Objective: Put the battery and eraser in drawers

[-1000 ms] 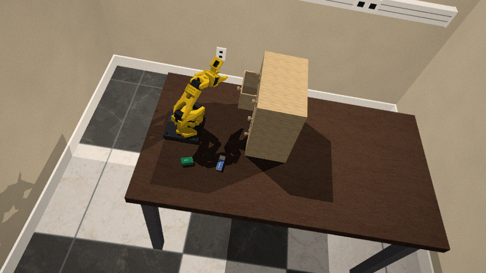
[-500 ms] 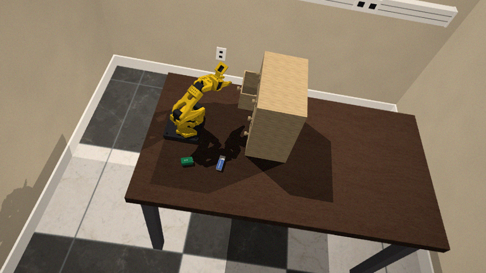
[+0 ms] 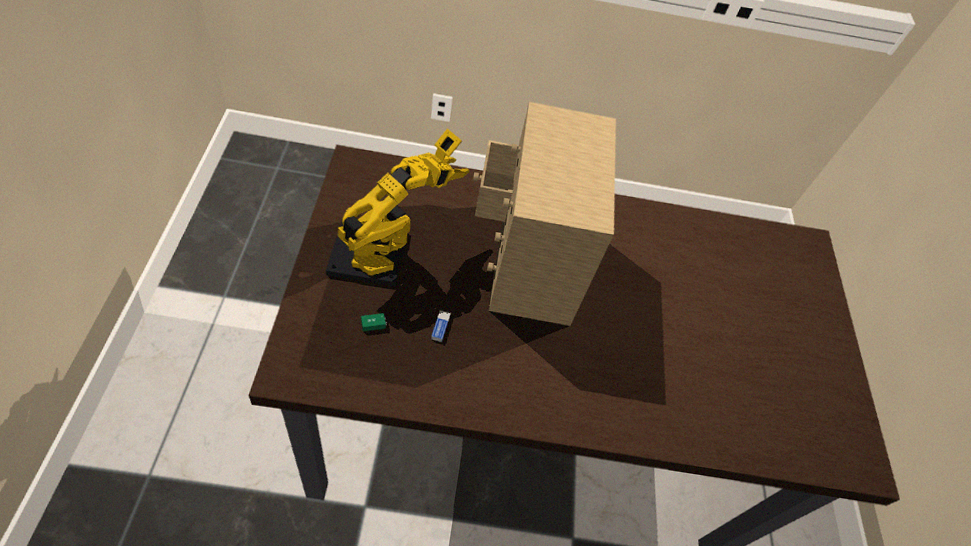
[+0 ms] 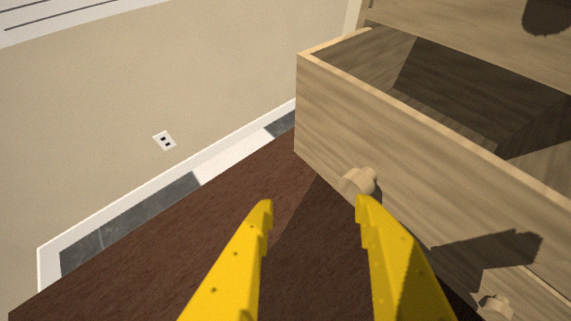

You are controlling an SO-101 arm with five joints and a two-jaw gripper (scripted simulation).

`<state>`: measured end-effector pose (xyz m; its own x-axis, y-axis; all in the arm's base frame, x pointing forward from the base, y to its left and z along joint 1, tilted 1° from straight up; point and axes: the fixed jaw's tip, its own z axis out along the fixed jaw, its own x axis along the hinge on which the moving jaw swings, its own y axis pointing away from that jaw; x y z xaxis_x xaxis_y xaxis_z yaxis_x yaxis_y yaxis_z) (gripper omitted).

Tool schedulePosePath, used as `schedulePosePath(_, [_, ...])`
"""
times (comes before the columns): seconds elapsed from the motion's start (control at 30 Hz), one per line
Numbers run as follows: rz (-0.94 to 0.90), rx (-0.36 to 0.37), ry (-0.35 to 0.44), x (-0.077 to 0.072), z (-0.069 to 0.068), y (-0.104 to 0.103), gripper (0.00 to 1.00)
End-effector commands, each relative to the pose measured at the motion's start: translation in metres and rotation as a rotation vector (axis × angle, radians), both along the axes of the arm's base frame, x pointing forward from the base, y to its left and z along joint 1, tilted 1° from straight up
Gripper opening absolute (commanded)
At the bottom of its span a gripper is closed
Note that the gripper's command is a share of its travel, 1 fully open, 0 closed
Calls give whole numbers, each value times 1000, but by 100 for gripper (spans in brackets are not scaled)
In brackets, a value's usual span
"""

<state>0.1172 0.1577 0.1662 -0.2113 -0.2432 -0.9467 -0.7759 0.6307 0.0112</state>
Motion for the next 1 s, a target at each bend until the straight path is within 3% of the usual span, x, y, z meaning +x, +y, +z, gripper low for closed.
schedulePosePath(0.0, [-13, -2, 14, 2, -4, -1, 21])
schedulePosePath(0.97, [-24, -2, 14, 4, -8, -2, 21])
